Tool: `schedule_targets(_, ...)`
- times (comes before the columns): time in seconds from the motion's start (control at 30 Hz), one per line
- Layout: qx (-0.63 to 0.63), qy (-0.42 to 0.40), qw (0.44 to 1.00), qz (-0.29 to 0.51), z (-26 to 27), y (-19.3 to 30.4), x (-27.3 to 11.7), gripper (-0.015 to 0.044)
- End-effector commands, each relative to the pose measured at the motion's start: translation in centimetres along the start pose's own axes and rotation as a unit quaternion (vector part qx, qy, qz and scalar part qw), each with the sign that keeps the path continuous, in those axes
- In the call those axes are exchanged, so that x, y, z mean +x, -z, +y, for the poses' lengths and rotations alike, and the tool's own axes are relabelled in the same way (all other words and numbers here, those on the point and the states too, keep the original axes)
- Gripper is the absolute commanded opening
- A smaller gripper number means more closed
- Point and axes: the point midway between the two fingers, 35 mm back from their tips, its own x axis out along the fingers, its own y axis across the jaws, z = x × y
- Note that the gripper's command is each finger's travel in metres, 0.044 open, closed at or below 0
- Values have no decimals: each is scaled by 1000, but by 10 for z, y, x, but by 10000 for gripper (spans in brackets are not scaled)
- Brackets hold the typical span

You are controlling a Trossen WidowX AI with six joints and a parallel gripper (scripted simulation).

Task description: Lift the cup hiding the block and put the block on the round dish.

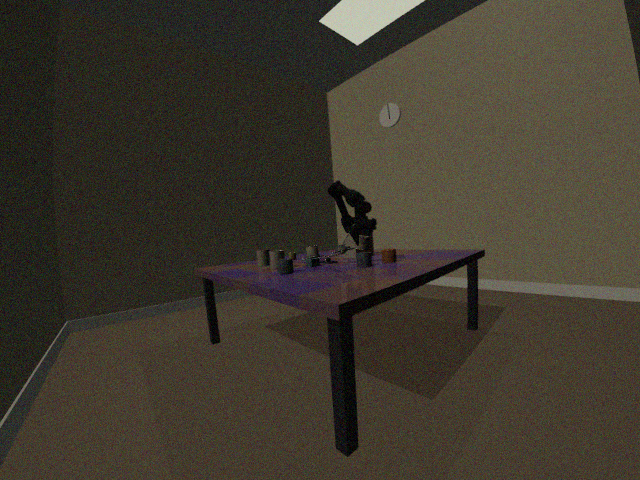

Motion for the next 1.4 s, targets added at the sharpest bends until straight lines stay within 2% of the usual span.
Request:
schedule_targets(0.0,1,-1,1000,0,13,-10,14,0)
schedule_targets(0.2,1,-1,1000,0,14,-12,23,0)
schedule_targets(0.43,1,-1,1000,1,15,-11,55,0)
schedule_targets(1.03,1,-1,1000,1,15,-11,77,0)
schedule_targets(1.37,3,-2,1000,0,14,-12,71,262)
